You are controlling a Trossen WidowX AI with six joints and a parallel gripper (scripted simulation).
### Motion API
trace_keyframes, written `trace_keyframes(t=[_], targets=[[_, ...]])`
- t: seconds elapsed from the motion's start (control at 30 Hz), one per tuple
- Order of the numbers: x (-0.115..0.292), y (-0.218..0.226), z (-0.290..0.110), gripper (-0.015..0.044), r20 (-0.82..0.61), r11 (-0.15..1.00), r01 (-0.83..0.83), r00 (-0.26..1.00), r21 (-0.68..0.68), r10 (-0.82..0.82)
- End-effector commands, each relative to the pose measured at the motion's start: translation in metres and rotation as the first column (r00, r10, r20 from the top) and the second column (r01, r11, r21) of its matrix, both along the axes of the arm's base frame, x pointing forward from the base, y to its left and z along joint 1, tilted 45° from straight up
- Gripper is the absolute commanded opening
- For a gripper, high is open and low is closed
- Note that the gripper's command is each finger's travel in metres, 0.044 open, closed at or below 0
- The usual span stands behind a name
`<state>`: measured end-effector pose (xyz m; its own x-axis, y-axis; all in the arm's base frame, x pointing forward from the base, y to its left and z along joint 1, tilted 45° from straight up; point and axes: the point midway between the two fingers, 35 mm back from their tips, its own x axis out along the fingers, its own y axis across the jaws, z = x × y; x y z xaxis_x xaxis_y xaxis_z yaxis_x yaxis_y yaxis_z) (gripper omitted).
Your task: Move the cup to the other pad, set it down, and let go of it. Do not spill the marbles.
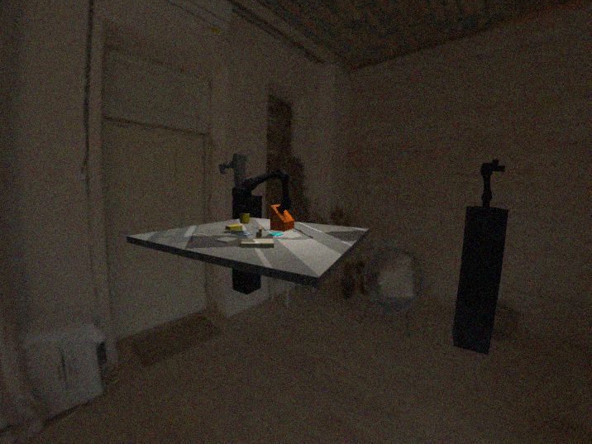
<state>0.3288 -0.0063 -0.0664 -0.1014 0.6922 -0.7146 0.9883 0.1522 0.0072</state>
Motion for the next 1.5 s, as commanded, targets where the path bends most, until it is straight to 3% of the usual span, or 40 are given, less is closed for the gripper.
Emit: trace_keyframes(t=[0.0, 1.47], targets=[[0.000, 0.000, 0.000, 0.0000, 0.000, 1.000, 0.000, 1.000, 0.000, 0.000], [-0.032, 0.024, 0.029, 0.0000, -0.002, 1.000, -0.005, 1.000, -0.001, 0.005]])
